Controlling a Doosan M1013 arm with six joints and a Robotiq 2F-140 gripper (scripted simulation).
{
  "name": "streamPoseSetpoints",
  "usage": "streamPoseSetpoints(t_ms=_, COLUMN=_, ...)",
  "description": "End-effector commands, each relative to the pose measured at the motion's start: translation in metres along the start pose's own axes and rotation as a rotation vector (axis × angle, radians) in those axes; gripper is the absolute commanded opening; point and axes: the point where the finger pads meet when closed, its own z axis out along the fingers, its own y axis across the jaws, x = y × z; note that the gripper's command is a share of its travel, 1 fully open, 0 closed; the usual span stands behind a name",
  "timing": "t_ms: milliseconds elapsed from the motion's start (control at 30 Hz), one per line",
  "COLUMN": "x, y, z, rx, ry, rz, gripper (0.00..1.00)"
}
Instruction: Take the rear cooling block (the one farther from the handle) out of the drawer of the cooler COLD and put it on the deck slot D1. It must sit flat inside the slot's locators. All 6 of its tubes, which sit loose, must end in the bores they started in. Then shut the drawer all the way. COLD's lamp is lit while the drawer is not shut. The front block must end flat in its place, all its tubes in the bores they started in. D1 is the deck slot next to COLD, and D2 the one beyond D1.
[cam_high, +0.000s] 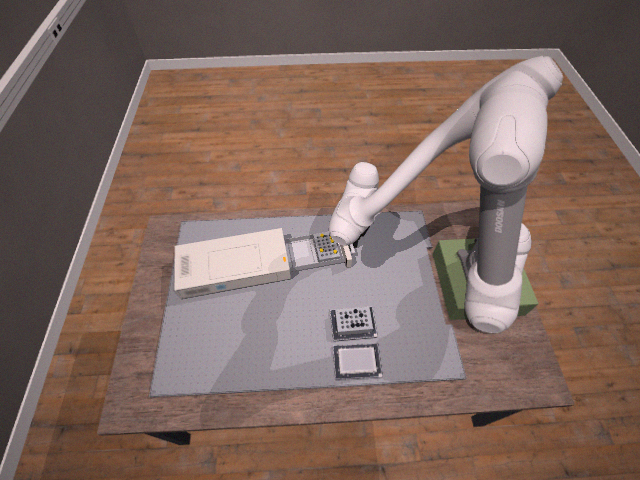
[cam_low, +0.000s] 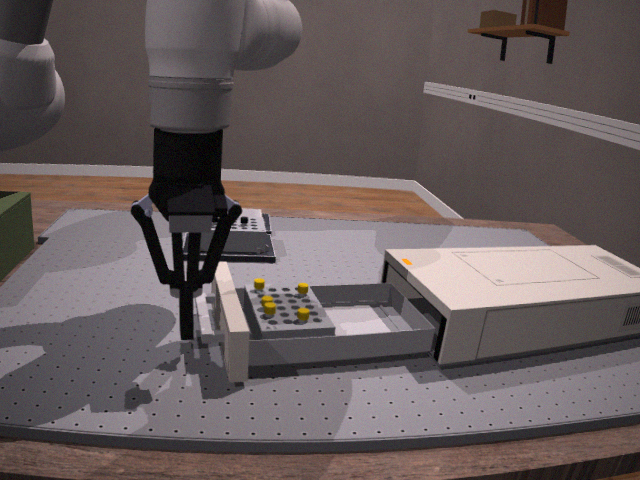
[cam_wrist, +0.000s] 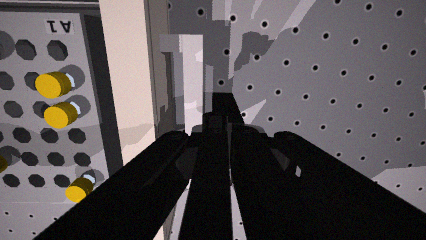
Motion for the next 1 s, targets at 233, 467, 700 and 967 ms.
streamPoseSetpoints(t_ms=233, x=0.0, y=-0.013, z=0.0, rx=0.001, ry=0.0, rz=0.0, gripper=0.1)
streamPoseSetpoints(t_ms=467, x=0.0, y=-0.021, z=0.0, rx=0.001, ry=0.0, rz=0.0, gripper=0.1)
streamPoseSetpoints(t_ms=700, x=0.0, y=-0.028, z=0.0, rx=0.001, ry=0.0, rz=0.0, gripper=0.1)
streamPoseSetpoints(t_ms=967, x=0.0, y=-0.036, z=0.0, rx=0.001, ry=0.0, rz=0.0, gripper=0.1)
